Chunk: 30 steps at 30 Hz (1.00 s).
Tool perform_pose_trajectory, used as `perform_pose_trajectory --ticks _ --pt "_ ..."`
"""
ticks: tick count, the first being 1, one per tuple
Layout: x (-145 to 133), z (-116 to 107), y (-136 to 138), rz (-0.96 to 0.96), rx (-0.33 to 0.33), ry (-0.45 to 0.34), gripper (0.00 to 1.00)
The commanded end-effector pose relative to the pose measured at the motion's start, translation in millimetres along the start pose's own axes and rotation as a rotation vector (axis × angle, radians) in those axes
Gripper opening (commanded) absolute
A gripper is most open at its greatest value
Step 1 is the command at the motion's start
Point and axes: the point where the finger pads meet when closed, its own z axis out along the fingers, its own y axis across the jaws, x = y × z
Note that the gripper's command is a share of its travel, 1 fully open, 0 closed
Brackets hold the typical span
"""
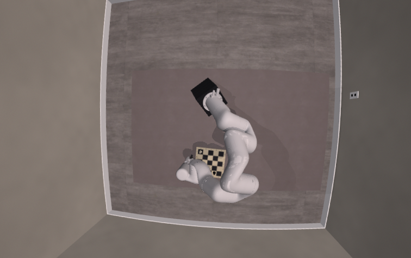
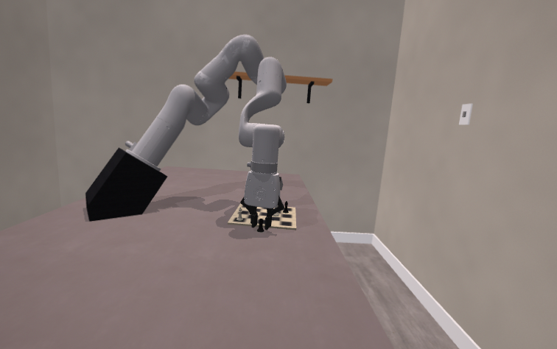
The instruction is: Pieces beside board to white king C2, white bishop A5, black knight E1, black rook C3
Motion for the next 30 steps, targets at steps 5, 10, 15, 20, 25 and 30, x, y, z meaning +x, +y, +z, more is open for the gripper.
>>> perform_pose_trajectory --ticks 5,10,15,20,25,30 --pt "-0.2 -0.8 1.2 -0.001 -0.003 -0.001 0.37" --pt "-0.2 -0.8 1.2 -0.001 -0.003 -0.001 0.37" --pt "-0.2 -0.8 1.2 -0.001 -0.003 -0.001 0.37" --pt "-0.2 -0.8 1.2 -0.001 -0.003 -0.001 0.37" --pt "-0.2 -0.8 1.2 -0.001 -0.003 -0.001 0.37" --pt "-0.2 -0.8 1.2 -0.001 -0.003 -0.001 0.00"
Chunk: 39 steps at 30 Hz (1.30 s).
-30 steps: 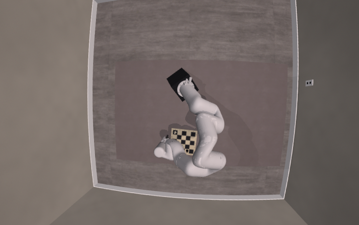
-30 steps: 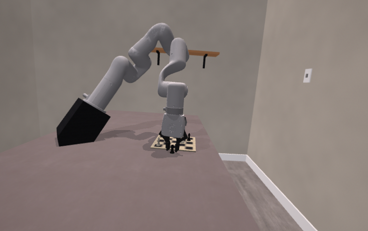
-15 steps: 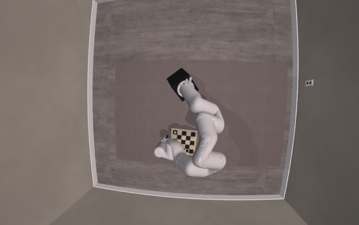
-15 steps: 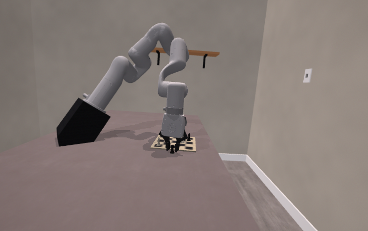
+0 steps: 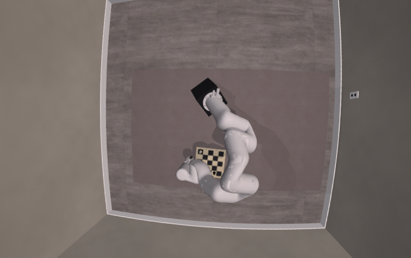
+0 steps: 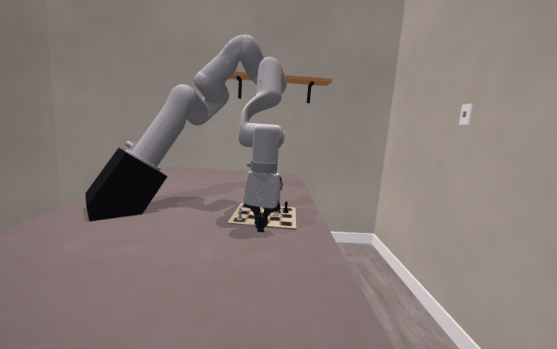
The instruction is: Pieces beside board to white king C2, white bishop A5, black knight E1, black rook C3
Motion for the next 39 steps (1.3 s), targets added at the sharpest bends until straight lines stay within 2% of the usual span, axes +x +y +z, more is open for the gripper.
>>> perform_pose_trajectory --ticks 1,31,35,39 --pt "0 -1 1 0.000 -0.002 -0.001 0.00" --pt "0 -1 1 0.000 -0.002 -0.001 0.00" --pt "0 -11 1 0.000 -0.002 -0.001 0.00" --pt "0 -34 1 0.000 -0.002 -0.001 0.00"
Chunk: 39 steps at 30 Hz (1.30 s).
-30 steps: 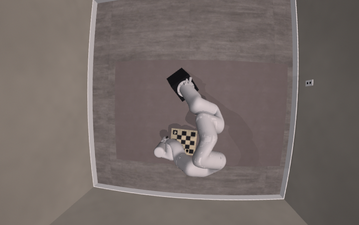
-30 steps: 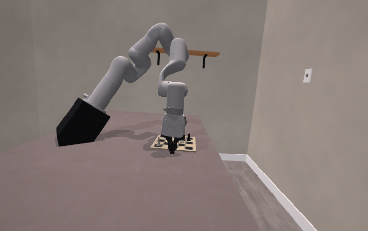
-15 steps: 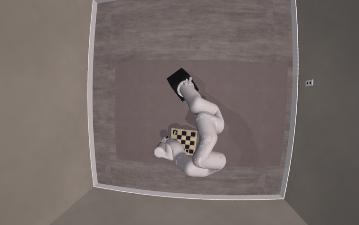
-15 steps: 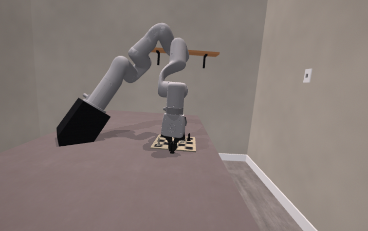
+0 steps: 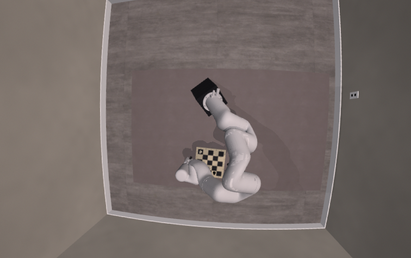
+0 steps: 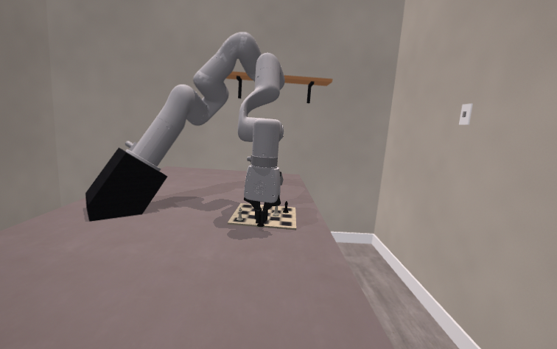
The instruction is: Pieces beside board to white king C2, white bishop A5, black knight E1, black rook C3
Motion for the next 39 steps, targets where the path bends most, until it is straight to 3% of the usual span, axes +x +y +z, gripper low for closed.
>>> perform_pose_trajectory --ticks 1,4,12,25,27,29,30,31,32,33,35,36,38,39 --pt "0 -24 2 -0.001 -0.003 -0.001 0.00" --pt "0 -32 2 -0.001 -0.003 -0.001 0.00" --pt "0 -80 2 -0.001 -0.003 -0.001 0.00" --pt "1 -84 2 -0.002 -0.003 -0.001 0.00" --pt "17 -83 8 -0.018 0.004 -0.005 0.00" --pt "61 -82 20 -0.061 0.015 -0.013 0.00" --pt "61 -82 20 -0.061 0.015 -0.013 0.00" --pt "92 -82 26 -0.090 0.018 -0.017 0.00" --pt "92 -82 26 -0.090 0.018 -0.017 0.00" --pt "121 -82 30 -0.119 0.018 -0.018 0.00" --pt "125 -82 31 -0.119 0.018 -0.018 0.00" --pt "157 -84 34 -0.146 0.014 -0.016 0.00" --pt "157 -84 34 -0.146 0.014 -0.016 0.00" --pt "185 -86 34 -0.169 0.008 -0.012 0.00"
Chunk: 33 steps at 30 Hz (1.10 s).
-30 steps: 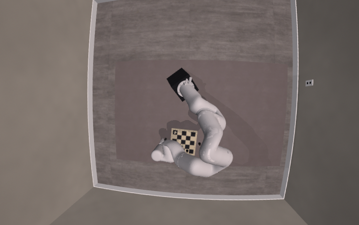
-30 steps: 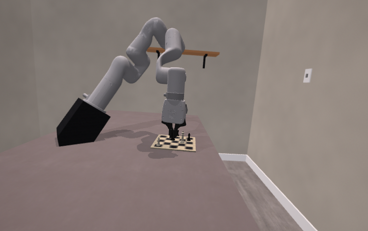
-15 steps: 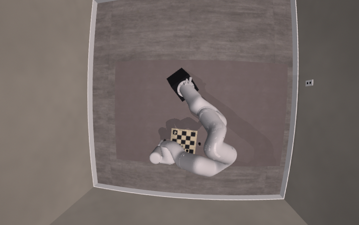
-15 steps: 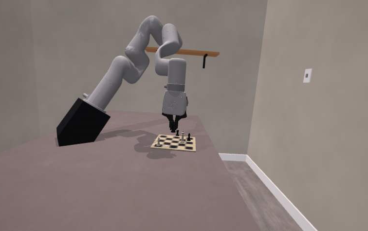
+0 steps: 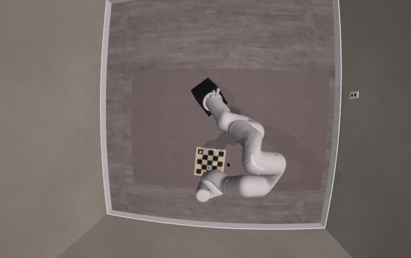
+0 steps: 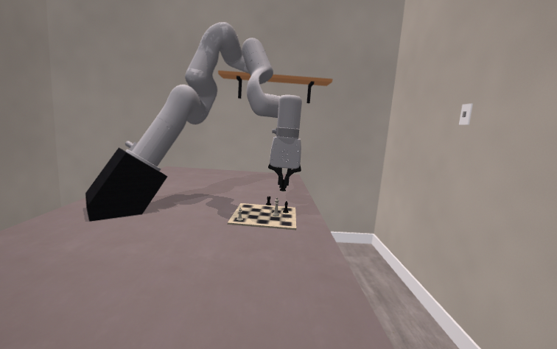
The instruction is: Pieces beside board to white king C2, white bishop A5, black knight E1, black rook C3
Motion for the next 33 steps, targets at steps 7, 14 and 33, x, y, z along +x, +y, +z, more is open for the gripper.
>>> perform_pose_trajectory --ticks 7,14,33 --pt "82 -8 15 -0.061 -0.013 -0.004 0.00" --pt "82 -8 15 -0.061 -0.013 -0.004 0.00" --pt "82 23 16 -0.061 -0.013 -0.004 0.00"
